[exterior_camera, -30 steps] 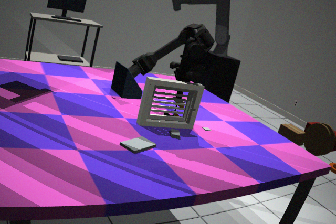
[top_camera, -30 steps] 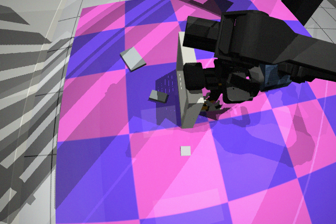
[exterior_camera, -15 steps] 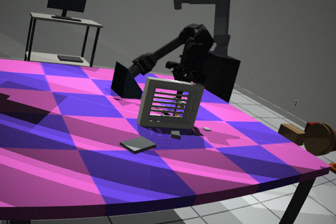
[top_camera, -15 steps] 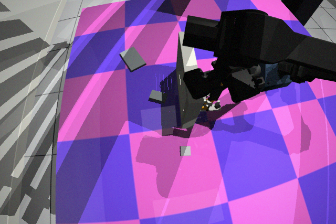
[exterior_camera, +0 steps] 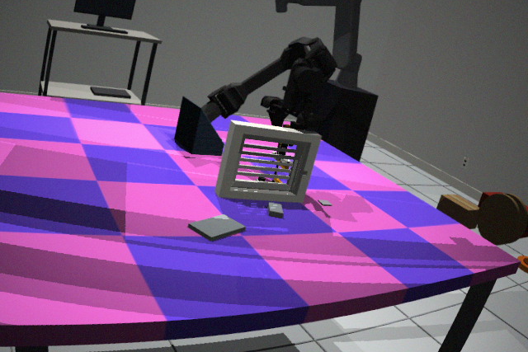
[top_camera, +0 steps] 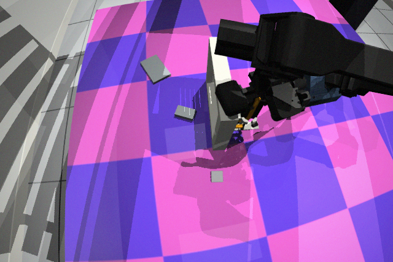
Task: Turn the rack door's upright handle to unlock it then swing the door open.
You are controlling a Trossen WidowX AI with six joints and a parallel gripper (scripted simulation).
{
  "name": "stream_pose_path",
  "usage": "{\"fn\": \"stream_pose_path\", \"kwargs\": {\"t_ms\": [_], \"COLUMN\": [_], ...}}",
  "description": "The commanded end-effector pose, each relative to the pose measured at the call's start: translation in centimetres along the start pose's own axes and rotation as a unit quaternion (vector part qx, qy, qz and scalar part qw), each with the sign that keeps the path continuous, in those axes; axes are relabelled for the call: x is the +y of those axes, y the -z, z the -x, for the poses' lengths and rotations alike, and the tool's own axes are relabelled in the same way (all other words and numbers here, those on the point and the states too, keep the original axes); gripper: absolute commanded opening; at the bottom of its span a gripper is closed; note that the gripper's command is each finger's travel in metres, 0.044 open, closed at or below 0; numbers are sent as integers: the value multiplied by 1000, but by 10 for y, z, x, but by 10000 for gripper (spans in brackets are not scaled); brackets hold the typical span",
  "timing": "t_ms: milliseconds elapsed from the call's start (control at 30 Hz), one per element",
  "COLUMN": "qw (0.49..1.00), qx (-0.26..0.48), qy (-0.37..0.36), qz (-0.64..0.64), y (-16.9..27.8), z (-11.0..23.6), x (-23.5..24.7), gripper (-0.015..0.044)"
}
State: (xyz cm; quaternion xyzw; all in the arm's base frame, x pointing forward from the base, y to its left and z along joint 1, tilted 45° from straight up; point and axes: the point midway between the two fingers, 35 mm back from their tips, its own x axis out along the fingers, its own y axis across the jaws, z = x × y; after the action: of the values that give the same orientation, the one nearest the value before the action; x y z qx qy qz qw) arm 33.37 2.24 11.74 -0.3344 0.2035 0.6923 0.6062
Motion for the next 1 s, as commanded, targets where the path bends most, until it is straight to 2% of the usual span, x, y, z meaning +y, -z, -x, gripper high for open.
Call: {"fn": "stream_pose_path", "kwargs": {"t_ms": [0, 233, 467, 700, 967], "qw": [998, 972, 917, 835, 710], "qx": [0, -1, -1, -2, -2], "qy": [4, 4, 4, 3, 3], "qz": [-63, -234, -398, -550, -704], "y": [1, 1, 1, 1, 1], "z": [-1, -1, 0, 0, 0], "x": [-2, -2, -2, -2, -2], "gripper": [286, 286, 286, 286, 286]}}
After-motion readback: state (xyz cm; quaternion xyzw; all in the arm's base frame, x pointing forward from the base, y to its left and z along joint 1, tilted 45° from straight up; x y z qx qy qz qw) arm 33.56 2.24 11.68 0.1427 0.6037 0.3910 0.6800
